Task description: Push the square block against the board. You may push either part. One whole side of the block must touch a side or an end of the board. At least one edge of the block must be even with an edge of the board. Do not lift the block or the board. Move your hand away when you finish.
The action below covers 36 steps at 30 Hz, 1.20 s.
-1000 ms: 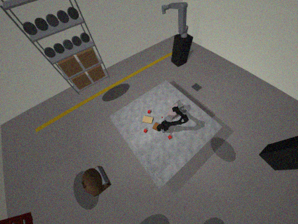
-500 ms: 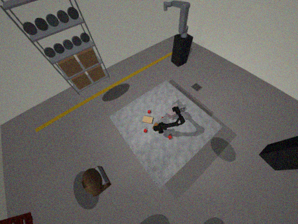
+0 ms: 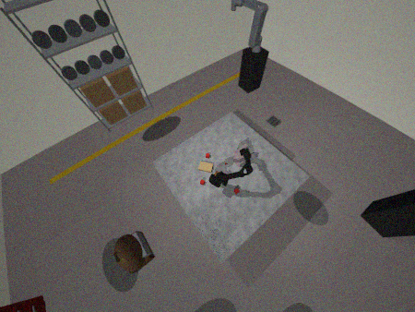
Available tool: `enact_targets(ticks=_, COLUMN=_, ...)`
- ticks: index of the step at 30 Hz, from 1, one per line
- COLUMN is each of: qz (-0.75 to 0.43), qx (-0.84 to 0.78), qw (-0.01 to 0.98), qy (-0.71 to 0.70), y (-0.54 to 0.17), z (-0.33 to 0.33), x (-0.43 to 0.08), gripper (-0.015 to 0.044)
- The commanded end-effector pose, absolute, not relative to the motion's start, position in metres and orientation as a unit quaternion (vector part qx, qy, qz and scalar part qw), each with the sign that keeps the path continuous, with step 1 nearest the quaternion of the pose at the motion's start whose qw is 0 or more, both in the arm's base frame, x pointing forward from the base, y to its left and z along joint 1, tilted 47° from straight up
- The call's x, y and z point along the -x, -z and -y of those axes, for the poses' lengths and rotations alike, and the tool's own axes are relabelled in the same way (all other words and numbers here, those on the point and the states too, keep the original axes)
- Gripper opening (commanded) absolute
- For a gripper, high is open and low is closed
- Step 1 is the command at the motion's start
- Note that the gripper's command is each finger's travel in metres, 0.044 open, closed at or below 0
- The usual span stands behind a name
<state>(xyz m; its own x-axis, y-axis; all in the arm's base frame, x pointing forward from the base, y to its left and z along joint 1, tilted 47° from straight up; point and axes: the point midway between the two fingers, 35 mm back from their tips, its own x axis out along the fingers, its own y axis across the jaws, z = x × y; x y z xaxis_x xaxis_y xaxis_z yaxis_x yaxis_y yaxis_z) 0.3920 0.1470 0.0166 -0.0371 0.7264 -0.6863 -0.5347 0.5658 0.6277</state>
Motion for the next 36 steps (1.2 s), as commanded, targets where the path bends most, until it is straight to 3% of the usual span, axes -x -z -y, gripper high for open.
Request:
enact_targets(ticks=1, qz=-0.563, qx=-0.102, qw=0.687, qy=-0.448, y=-0.017, z=-0.146, x=-0.395, gripper=0.0000)
enact_targets(ticks=8, qz=-0.564, qx=-0.105, qw=0.686, qy=-0.448, y=0.020, z=-0.186, x=-0.393, gripper=0.0000)
enact_targets(ticks=36, qz=-0.565, qx=-0.105, qw=0.686, qy=-0.447, y=0.033, z=-0.174, x=-0.368, gripper=0.0000)
